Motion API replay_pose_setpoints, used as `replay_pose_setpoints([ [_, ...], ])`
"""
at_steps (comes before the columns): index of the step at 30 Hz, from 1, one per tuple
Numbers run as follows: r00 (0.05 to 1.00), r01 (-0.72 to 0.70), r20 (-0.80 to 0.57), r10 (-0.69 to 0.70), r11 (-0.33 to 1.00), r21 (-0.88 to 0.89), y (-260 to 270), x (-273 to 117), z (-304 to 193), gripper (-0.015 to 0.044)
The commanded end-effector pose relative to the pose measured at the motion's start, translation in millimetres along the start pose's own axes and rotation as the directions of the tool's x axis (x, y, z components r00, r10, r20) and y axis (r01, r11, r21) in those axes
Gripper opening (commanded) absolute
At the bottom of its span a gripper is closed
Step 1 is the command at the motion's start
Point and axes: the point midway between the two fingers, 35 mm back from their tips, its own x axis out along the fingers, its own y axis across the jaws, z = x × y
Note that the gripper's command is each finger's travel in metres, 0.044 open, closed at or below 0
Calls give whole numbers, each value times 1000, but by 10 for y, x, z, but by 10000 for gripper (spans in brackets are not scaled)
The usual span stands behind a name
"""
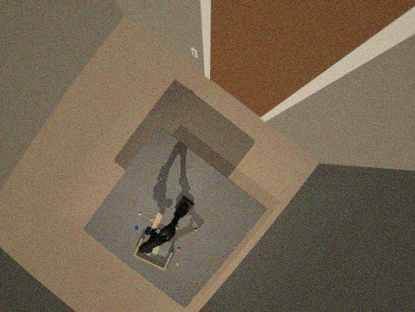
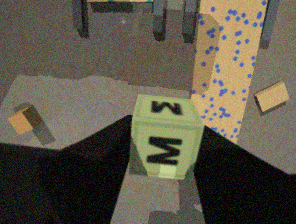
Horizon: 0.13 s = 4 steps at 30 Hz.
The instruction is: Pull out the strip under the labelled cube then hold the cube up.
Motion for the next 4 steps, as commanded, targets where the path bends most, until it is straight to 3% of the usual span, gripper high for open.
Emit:
replay_pose_setpoints([
  [1,1000,2,-2,-2,1000,-1,-3,-4,-3,0],
  [4,1000,2,-2,-2,1000,-1,-3,-4,-3,0],
])
